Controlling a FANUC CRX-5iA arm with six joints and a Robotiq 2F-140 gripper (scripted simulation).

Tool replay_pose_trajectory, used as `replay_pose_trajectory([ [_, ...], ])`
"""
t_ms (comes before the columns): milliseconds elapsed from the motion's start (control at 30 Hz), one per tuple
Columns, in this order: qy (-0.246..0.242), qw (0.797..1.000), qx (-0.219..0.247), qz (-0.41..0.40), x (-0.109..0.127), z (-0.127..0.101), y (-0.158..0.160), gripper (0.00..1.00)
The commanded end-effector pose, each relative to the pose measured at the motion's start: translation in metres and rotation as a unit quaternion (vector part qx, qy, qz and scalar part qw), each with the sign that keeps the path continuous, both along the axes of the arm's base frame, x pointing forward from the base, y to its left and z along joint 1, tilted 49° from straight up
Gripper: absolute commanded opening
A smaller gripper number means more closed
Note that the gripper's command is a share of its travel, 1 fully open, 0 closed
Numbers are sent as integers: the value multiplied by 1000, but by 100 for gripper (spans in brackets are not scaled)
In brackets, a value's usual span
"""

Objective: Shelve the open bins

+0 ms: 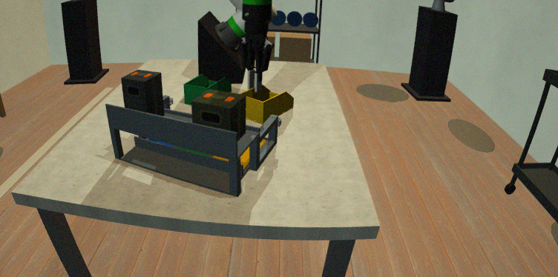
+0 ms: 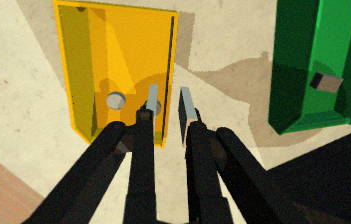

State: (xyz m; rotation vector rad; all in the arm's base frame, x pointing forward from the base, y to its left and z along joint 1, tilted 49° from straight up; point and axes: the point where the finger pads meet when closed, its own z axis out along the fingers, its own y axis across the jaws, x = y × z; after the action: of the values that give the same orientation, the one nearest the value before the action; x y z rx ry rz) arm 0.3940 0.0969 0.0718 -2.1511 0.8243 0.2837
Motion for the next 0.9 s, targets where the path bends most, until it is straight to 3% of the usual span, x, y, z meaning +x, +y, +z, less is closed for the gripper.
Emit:
replay_pose_trajectory([
  [0,0,1000,0,0,0,-2,3,15],
  [867,0,1000,0,0,2,-15,18,15],
])
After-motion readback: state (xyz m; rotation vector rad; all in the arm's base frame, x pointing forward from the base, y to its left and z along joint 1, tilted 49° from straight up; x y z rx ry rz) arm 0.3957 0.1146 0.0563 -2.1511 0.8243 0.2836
